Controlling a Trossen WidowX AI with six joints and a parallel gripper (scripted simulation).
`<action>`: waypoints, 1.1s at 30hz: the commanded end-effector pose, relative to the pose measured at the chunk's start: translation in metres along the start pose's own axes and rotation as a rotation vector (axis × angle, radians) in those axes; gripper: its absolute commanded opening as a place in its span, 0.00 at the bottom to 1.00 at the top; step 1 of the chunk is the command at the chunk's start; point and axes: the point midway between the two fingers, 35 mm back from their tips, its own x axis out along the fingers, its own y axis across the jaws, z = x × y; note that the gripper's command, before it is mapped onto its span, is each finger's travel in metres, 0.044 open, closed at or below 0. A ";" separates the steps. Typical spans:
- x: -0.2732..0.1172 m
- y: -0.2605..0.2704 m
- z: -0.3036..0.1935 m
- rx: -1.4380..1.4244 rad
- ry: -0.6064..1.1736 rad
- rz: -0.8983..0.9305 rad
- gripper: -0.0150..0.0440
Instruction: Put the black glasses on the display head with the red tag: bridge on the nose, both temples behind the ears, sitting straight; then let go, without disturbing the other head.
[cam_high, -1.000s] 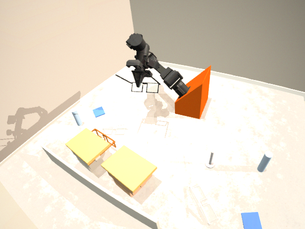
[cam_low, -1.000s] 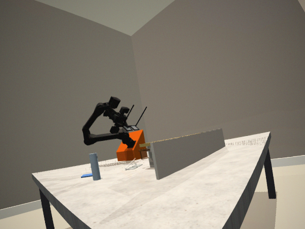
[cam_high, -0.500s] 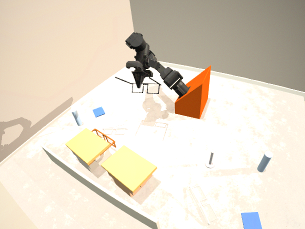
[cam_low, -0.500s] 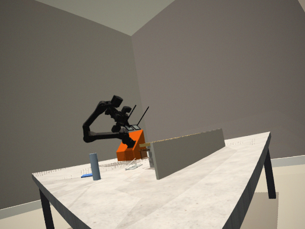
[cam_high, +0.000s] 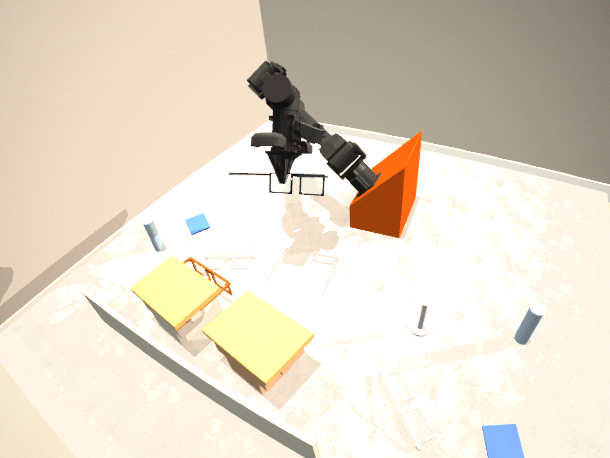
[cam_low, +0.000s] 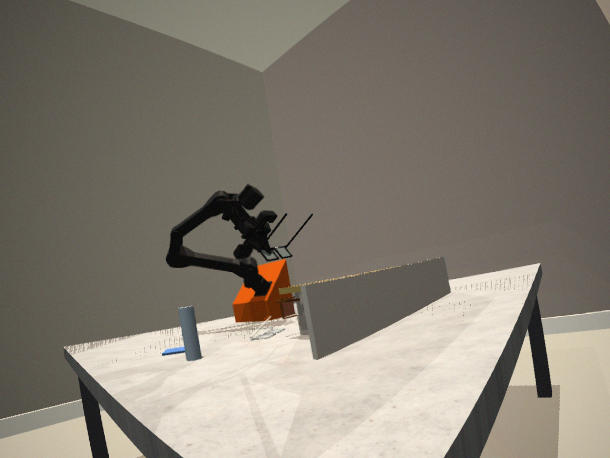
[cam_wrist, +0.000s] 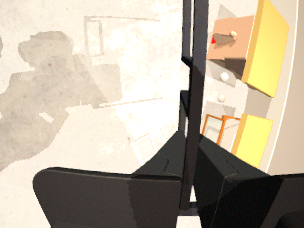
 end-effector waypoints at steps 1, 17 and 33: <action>0.005 -0.007 0.007 0.034 0.000 0.040 0.25; 0.034 -0.023 0.037 0.122 0.028 0.202 0.25; 0.071 -0.026 0.071 0.214 0.082 0.364 0.25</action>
